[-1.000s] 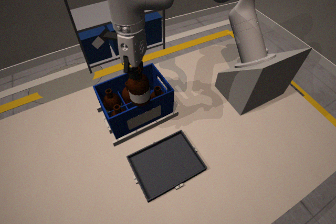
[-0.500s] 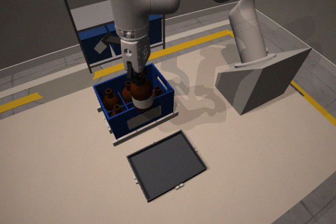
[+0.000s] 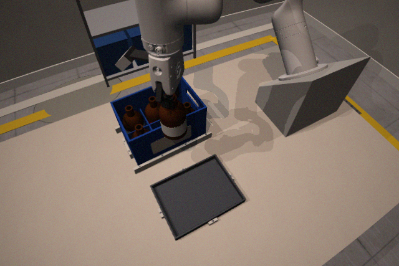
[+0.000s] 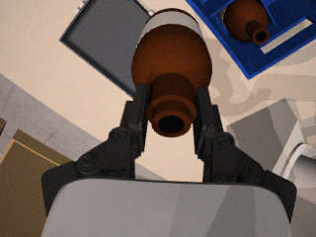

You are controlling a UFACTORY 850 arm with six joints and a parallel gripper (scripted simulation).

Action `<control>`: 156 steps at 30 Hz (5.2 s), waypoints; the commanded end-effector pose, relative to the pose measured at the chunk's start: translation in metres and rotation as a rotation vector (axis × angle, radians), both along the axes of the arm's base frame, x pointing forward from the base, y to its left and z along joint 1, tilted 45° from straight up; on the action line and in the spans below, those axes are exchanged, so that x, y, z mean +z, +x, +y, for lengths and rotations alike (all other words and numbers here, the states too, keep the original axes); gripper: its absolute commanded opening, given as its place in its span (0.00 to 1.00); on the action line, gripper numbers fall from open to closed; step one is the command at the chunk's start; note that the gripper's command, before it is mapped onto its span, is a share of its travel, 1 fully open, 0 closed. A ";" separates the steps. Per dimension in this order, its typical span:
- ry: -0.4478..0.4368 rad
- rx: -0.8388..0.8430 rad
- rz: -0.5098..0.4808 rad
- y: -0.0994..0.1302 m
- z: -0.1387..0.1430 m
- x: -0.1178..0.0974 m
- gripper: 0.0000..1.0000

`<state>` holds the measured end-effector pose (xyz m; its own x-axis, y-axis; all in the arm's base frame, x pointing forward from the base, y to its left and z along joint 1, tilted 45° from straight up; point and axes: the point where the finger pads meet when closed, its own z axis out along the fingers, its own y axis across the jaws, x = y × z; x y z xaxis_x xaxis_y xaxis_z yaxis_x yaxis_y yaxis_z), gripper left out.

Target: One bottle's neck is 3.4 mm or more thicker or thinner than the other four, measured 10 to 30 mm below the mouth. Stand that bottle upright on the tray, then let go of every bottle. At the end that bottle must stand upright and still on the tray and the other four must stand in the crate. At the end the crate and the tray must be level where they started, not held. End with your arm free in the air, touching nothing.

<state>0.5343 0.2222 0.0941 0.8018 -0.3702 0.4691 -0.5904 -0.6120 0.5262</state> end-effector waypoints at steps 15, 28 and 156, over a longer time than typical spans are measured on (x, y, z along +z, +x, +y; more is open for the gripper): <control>0.001 0.001 -0.001 -0.004 0.029 -0.028 0.00; 0.001 0.001 -0.001 -0.007 0.049 -0.048 0.00; 0.001 0.001 -0.001 -0.014 0.087 -0.118 0.00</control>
